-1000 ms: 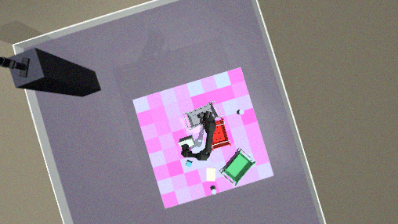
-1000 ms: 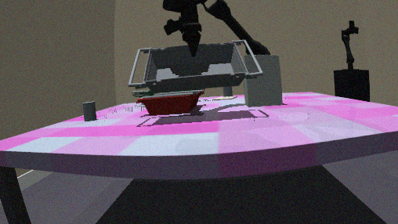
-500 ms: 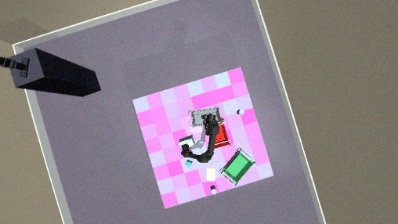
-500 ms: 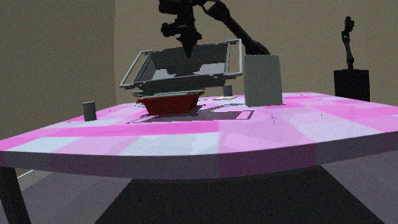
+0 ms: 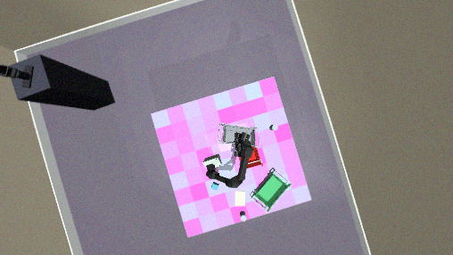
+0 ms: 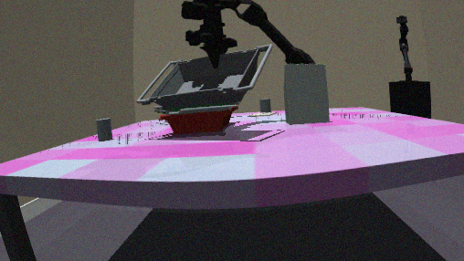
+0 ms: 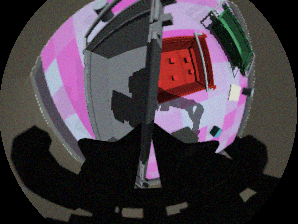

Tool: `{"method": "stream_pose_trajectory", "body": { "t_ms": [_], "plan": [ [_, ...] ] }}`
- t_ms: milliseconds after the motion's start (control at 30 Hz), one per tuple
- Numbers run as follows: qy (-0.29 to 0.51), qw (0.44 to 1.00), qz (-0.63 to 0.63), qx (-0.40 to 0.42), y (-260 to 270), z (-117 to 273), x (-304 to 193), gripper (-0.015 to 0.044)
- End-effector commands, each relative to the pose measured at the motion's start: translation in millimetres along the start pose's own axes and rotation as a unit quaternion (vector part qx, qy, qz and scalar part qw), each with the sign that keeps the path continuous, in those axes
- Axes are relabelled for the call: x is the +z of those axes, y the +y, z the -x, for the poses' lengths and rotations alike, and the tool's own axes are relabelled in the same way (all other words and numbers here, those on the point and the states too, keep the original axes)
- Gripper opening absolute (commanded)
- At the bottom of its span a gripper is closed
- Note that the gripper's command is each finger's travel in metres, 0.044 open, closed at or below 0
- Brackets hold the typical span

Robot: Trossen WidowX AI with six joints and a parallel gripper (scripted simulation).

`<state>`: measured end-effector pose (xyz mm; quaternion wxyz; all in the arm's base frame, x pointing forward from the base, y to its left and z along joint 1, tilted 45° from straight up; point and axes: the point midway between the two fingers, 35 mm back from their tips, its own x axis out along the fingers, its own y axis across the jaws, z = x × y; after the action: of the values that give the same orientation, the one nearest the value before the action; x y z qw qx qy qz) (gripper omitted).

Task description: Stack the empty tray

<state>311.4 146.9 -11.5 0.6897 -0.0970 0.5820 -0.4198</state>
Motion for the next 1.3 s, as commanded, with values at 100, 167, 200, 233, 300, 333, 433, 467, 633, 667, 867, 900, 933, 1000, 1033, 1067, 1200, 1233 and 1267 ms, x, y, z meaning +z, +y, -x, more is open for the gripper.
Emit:
{"method": "stream_pose_trajectory", "body": {
  "t_ms": [100, 167, 200, 233, 300, 333, 433, 467, 633, 667, 867, 900, 933, 1000, 1033, 1067, 1200, 1233, 1267],
  "plan": [
    [-0.007, 0.997, -0.069, 0.017, -11, 12, 13, 0.0000],
    [-0.007, 0.996, -0.086, 0.017, -13, 12, 16, 0.0000],
    [-0.007, 0.995, -0.095, 0.017, -15, 11, 18, 0.0000],
    [-0.007, 0.994, -0.104, 0.017, -16, 11, 19, 0.0000],
    [-0.007, 0.993, -0.121, 0.017, -19, 11, 22, 0.0000],
    [-0.007, 0.991, -0.129, 0.017, -20, 11, 24, 0.0000],
    [-0.007, 0.988, -0.155, 0.017, -25, 11, 28, 0.0000],
    [-0.007, 0.986, -0.164, 0.016, -26, 10, 29, 0.0000],
    [-0.007, 0.978, -0.206, 0.016, -34, 10, 36, 0.0000],
    [-0.007, 0.977, -0.214, 0.016, -35, 10, 38, 0.0000],
    [-0.007, 0.964, -0.265, 0.015, -44, 9, 46, 0.0000],
    [-0.007, 0.962, -0.273, 0.015, -46, 8, 47, 0.0000],
    [-0.007, 0.959, -0.281, 0.014, -48, 8, 48, 0.0000],
    [-0.008, 0.954, -0.298, 0.014, -51, 8, 51, 0.0000],
    [-0.008, 0.952, -0.306, 0.014, -52, 8, 52, 0.0000],
    [-0.008, 0.949, -0.315, 0.014, -54, 7, 54, 0.0000],
    [-0.008, 0.938, -0.347, 0.013, -60, 7, 59, 0.0000],
    [-0.008, 0.935, -0.355, 0.013, -62, 6, 60, 0.0000],
    [-0.008, 0.932, -0.363, 0.012, -64, 6, 61, 0.0000]
  ]
}}
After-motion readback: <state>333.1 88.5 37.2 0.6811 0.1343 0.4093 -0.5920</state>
